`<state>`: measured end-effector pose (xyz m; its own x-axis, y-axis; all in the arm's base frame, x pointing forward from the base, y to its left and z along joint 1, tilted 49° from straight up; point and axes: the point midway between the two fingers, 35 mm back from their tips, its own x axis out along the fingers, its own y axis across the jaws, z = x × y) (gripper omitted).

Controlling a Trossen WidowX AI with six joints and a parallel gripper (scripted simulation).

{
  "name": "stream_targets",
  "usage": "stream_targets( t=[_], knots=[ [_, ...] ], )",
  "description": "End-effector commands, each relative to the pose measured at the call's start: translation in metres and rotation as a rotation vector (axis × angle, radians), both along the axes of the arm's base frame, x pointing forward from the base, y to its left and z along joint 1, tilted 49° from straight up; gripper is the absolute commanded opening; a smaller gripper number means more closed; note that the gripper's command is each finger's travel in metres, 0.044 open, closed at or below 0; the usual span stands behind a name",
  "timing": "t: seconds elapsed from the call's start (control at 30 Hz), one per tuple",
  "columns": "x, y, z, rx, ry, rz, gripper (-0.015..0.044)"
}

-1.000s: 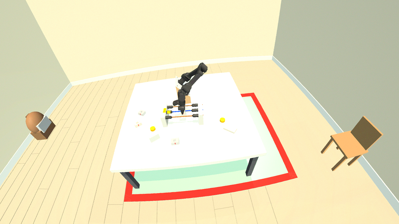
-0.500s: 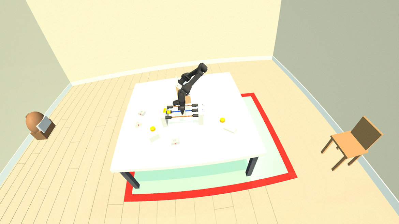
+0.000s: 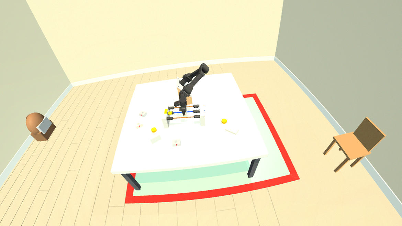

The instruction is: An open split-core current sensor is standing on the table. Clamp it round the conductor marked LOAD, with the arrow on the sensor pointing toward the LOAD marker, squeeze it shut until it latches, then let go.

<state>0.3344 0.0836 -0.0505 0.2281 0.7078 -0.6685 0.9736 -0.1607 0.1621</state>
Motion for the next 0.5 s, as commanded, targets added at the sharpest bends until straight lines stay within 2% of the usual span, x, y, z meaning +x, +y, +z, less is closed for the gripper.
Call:
stream_targets(
  t=[0.0,0.13,0.47],
  knots=[
    [-0.0014,0.0007,-0.0005,0.000,0.000,0.001,0.0000],
    [-0.0012,0.0040,-0.0034,0.000,0.000,0.001,0.0000],
    [0.0012,0.0008,0.0002,-0.001,-0.011,0.001,0.0263]
  ],
)
